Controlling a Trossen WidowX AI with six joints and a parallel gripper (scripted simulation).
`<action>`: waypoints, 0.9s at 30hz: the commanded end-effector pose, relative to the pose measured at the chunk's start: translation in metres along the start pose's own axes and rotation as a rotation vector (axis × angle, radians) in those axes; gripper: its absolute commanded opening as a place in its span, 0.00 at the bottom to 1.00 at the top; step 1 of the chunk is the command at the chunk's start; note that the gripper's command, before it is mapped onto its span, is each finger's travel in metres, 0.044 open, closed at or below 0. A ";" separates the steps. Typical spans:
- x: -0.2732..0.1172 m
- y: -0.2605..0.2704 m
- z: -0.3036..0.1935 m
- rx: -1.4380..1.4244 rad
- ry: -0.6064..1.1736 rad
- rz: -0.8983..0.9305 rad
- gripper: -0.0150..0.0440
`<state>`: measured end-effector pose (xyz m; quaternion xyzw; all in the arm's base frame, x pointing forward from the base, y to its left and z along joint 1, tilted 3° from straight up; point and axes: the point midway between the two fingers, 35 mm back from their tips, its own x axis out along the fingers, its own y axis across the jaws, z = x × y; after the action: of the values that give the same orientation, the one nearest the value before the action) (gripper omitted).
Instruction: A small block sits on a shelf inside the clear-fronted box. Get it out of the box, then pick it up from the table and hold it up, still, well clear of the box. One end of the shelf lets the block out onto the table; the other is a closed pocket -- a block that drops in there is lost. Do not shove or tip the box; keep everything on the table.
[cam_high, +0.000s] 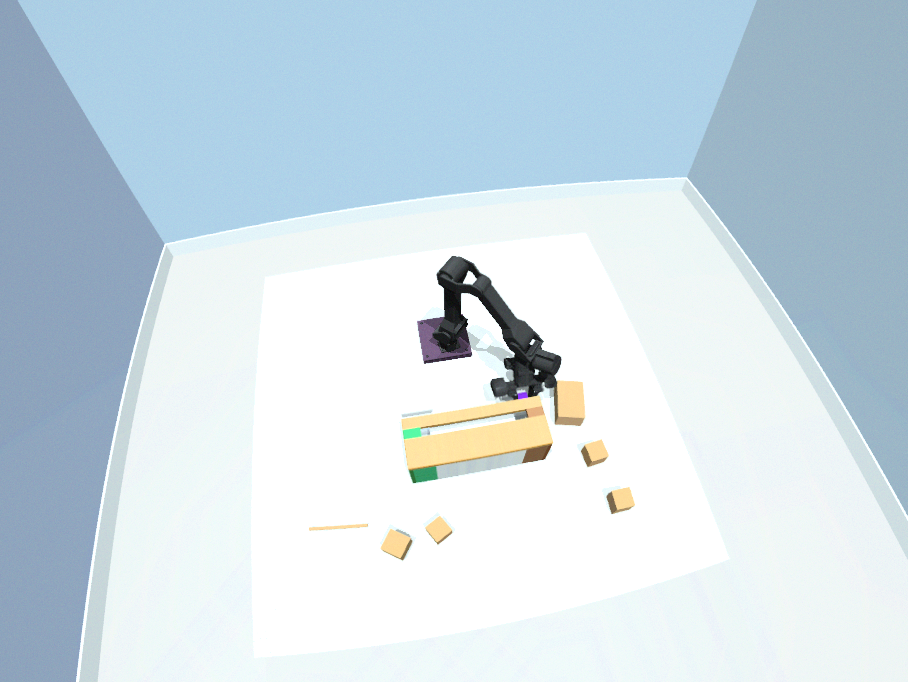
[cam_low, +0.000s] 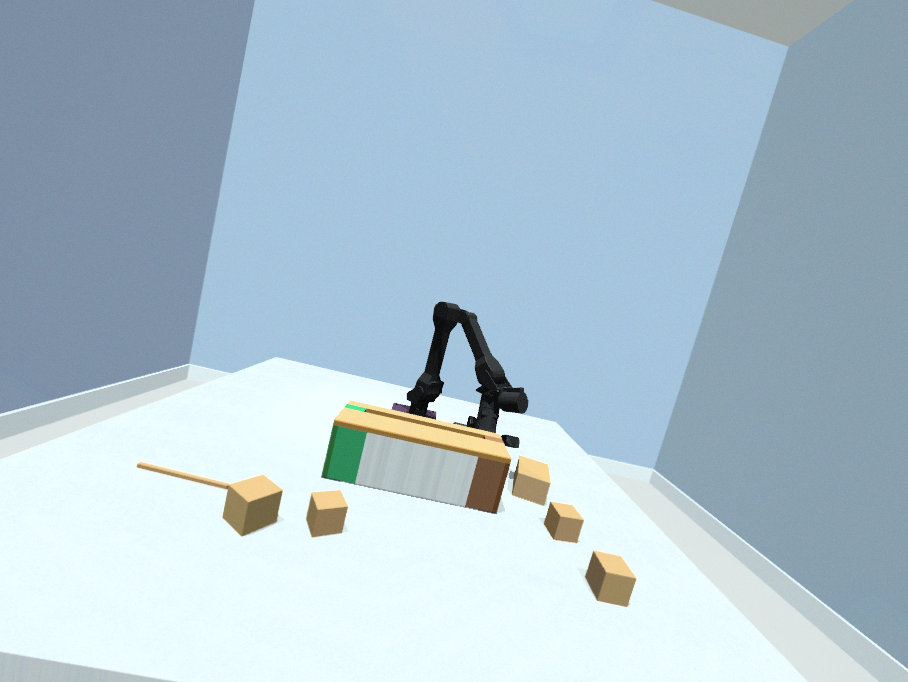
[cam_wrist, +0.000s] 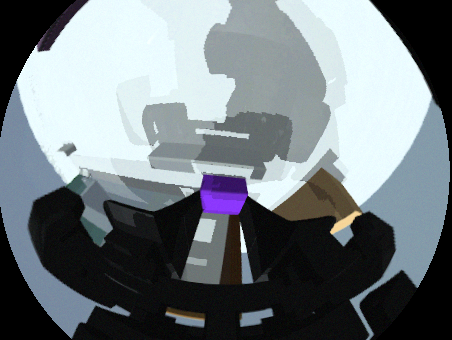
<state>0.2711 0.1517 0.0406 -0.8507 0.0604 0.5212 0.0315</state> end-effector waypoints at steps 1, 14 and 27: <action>-0.023 -0.004 -0.014 0.006 0.014 -0.014 0.25; -0.061 0.003 -0.029 -0.036 0.013 -0.038 0.25; -0.113 0.032 -0.040 -0.288 0.036 -0.161 0.25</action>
<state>0.2570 0.1302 0.1435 -0.8559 -0.0477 0.5141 -0.0290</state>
